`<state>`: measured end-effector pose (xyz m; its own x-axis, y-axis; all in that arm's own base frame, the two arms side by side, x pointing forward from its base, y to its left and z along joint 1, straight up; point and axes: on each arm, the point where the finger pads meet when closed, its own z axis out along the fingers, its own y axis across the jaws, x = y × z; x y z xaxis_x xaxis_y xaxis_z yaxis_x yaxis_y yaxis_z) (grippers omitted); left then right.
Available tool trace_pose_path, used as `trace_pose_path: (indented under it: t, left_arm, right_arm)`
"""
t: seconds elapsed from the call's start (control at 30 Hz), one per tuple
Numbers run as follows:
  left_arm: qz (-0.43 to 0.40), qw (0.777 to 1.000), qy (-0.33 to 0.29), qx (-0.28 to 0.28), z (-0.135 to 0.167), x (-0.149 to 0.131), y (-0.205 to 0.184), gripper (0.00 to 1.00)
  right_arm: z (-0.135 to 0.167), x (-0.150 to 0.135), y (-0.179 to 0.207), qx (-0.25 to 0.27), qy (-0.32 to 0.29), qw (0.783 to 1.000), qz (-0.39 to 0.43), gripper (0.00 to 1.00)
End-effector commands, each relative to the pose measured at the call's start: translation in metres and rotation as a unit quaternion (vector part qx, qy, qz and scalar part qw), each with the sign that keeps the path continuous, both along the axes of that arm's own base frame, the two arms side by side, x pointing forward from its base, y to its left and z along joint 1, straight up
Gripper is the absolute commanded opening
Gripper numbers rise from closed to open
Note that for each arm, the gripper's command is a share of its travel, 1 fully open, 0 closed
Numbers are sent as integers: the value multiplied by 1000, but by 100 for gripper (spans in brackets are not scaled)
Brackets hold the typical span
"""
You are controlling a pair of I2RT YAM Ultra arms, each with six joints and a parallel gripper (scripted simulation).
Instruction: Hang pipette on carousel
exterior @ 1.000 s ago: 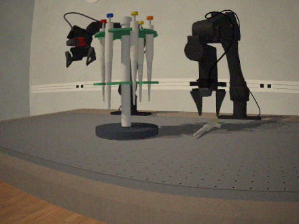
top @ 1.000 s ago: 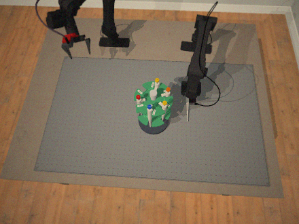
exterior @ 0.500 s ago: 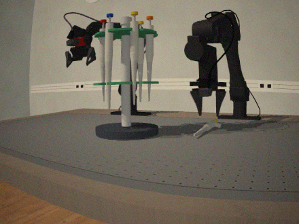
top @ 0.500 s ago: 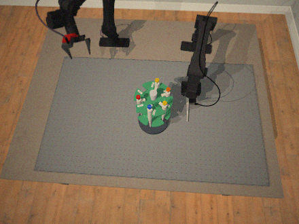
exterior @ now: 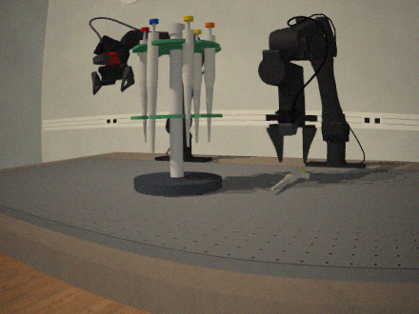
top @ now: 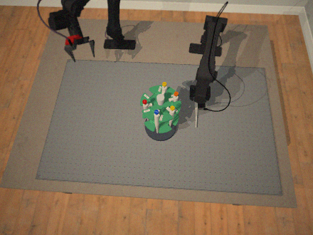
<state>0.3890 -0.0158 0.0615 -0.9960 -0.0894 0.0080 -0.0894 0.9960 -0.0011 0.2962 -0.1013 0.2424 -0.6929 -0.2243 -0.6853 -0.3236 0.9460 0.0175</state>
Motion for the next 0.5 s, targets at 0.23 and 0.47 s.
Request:
trace_pose_path:
  t: [0.23,0.47]
  left_arm:
    - [1,1000,-25,3,16,7,1,54]
    - [1,1000,-11,4,-4,2,1,54]
  right_arm:
    - [10,3,-2,-6,-22,1000,5,100]
    - [10,3,-2,-6,-22,1000,5,100]
